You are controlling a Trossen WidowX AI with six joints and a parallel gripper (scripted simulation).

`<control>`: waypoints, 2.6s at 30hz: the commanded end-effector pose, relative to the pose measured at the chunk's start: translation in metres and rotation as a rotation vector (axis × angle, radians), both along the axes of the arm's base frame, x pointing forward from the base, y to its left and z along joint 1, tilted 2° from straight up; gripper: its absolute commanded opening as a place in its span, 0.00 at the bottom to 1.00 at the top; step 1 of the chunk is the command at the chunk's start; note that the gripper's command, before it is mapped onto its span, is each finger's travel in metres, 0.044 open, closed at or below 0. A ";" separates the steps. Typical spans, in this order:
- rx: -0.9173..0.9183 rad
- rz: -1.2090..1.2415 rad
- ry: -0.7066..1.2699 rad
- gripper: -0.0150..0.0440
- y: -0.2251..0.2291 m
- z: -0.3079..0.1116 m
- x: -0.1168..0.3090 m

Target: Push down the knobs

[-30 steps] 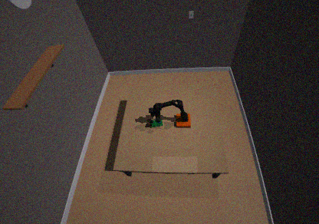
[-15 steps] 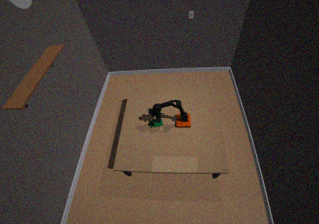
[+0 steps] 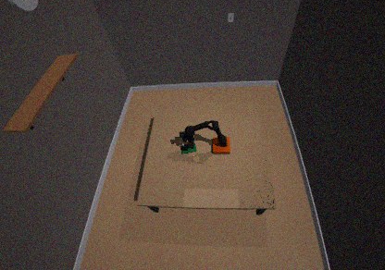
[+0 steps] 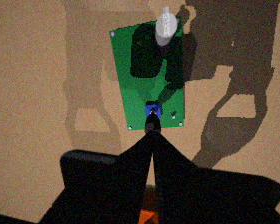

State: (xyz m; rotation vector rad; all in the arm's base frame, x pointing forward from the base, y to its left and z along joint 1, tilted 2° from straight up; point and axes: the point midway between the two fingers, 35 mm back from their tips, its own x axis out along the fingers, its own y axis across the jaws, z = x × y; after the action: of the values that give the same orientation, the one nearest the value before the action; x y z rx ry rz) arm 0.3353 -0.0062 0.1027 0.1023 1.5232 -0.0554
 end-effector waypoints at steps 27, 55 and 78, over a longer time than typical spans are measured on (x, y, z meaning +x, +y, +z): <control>0.004 -0.003 -0.001 0.25 0.001 -0.009 0.001; 0.004 -0.003 -0.001 0.25 0.001 -0.015 0.001; 0.004 -0.003 -0.001 0.25 0.001 -0.024 0.001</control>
State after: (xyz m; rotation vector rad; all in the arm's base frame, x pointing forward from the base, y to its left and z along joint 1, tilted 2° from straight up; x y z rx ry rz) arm 0.3341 -0.0058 0.0864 0.1028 1.5192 -0.0557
